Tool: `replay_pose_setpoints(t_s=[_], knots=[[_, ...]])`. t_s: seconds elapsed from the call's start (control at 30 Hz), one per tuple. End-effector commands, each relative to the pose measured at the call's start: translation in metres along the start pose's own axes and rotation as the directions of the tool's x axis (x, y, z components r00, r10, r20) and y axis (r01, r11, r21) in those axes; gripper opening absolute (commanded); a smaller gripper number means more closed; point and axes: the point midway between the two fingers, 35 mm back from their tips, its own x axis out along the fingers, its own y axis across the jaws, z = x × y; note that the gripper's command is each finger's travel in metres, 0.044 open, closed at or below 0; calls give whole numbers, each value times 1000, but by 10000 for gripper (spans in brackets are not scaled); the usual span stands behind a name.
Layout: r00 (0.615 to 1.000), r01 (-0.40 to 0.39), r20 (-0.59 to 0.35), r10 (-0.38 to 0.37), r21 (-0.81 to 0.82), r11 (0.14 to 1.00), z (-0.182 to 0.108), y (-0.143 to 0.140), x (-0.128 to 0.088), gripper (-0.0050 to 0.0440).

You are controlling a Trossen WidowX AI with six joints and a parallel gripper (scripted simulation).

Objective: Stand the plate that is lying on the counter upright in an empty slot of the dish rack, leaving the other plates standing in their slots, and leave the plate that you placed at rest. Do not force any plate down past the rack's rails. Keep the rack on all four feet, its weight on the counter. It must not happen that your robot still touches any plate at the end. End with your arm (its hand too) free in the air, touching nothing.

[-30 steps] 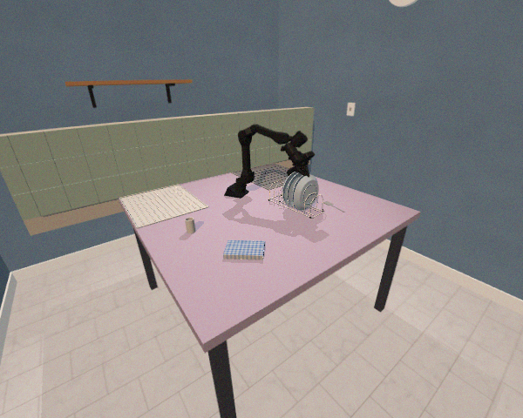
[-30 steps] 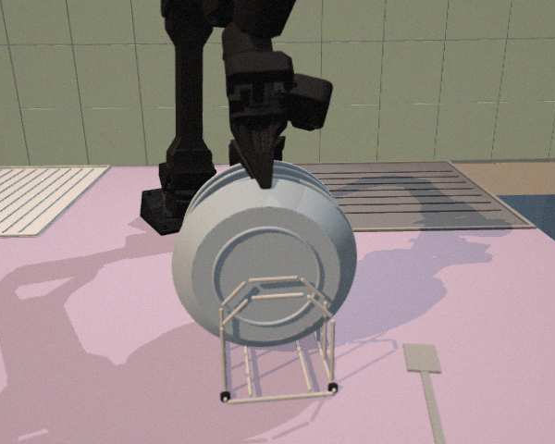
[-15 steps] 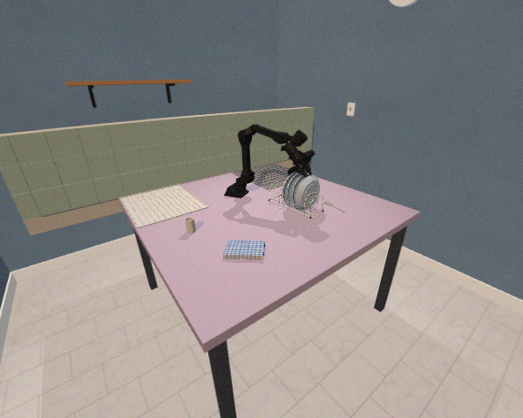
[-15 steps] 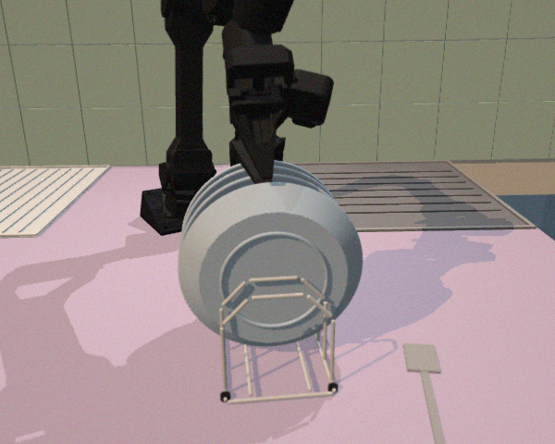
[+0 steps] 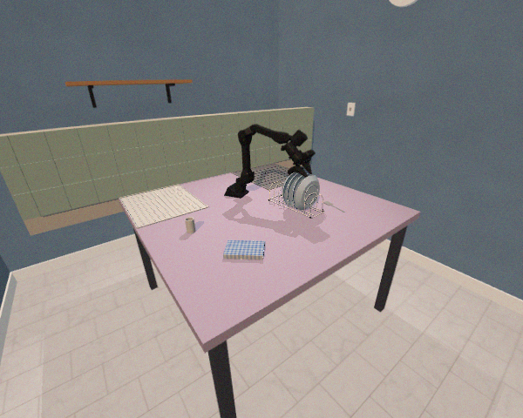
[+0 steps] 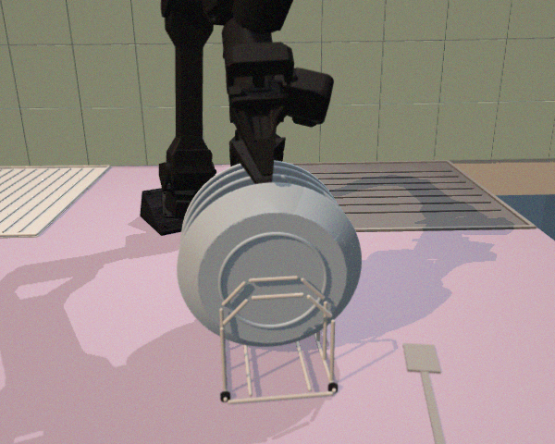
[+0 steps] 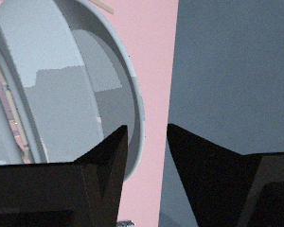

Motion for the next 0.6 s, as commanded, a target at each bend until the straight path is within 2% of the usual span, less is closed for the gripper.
replay_pose_setpoints(t_s=[0.0, 0.57], knots=[[999, -34, 0, 34, -3, 999, 0, 9, 2, 148], [1000, -16, 0, 16, -2, 1000, 0, -2, -5, 148]])
